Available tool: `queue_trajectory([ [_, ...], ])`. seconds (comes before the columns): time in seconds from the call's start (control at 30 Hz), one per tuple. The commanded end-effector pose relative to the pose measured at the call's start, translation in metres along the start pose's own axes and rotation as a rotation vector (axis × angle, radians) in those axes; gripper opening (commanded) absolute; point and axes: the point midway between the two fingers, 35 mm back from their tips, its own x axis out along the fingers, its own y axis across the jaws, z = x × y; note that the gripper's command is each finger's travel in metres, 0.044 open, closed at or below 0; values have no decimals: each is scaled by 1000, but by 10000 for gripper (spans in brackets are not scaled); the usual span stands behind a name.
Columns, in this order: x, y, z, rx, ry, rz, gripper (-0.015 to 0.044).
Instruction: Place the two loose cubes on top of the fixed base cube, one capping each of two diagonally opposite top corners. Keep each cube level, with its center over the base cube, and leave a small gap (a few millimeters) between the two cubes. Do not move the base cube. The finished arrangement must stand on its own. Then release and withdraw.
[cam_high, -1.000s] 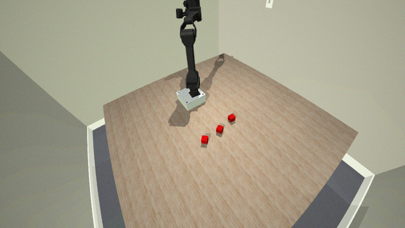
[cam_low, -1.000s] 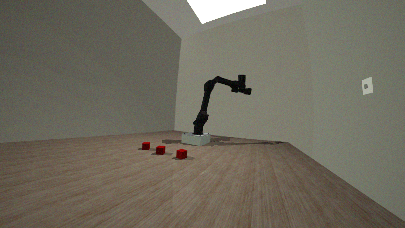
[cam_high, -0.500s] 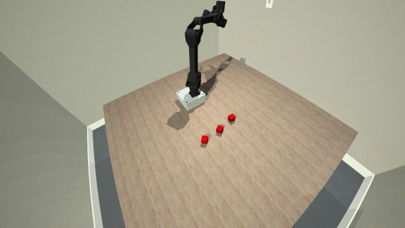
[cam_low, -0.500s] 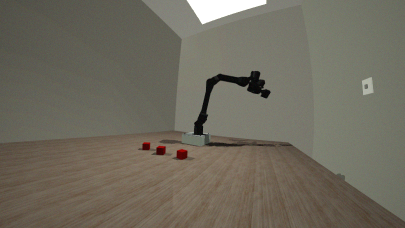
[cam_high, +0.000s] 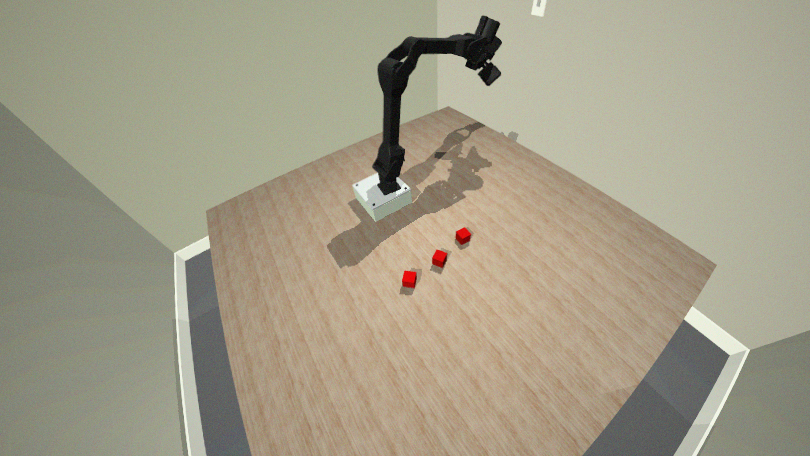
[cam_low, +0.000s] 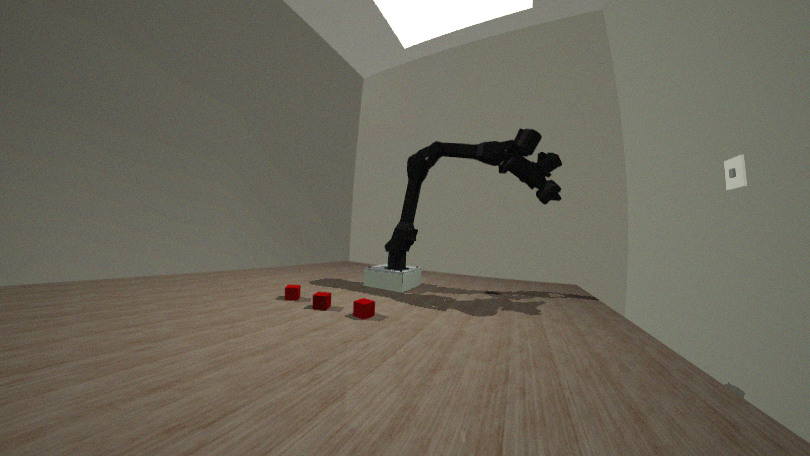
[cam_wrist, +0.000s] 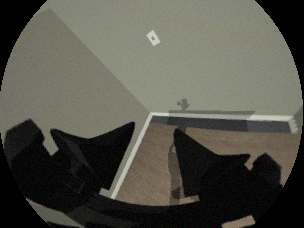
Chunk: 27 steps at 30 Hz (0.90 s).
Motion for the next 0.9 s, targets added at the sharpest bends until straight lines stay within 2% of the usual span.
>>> queue_trajectory([
  [0.0, -23, -51, 8, 119, -33, -126, 265],
  [0.43, -137, -205, 5, 544, -178, -524, 265],
  [0.87, -277, -304, -56, 1004, -344, -863, 265],
])
